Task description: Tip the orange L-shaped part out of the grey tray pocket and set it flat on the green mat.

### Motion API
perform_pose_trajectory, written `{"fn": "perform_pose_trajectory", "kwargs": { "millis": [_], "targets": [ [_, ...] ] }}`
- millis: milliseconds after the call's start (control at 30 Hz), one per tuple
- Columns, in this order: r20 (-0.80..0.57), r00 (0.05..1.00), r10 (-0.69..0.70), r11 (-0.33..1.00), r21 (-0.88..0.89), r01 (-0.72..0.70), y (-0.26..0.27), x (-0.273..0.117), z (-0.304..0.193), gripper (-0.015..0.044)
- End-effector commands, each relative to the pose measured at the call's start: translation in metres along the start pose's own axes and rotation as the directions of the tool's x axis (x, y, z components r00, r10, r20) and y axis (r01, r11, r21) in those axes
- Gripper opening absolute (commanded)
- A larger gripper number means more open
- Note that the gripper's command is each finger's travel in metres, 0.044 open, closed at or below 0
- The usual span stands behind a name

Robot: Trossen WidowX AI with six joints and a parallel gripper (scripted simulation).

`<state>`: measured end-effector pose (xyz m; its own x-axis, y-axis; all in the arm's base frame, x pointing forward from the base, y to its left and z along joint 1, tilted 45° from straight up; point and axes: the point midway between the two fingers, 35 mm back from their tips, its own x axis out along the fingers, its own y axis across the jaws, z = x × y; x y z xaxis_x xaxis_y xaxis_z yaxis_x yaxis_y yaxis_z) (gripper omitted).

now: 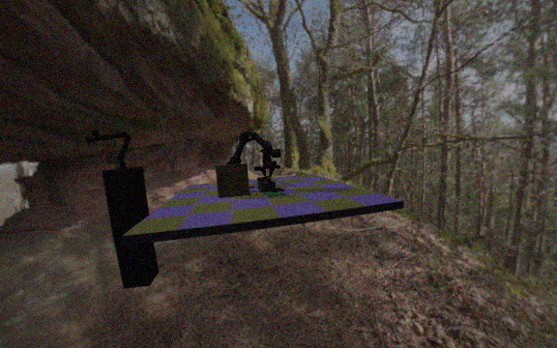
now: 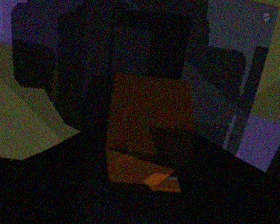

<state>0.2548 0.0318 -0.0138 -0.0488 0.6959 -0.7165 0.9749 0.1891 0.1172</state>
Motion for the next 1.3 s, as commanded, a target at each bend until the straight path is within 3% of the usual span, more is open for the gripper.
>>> {"fn": "perform_pose_trajectory", "kwargs": {
  "millis": [0, 1267],
  "targets": [
    [0.002, 1.0, 0.006, 1.0, -0.005, -0.006, 0.002, -0.009, 0.0, 0.0],
    [0.002, 1.0, 0.006, 1.0, -0.003, -0.006, 0.001, -0.067, 0.0, 0.0]
  ]
}}
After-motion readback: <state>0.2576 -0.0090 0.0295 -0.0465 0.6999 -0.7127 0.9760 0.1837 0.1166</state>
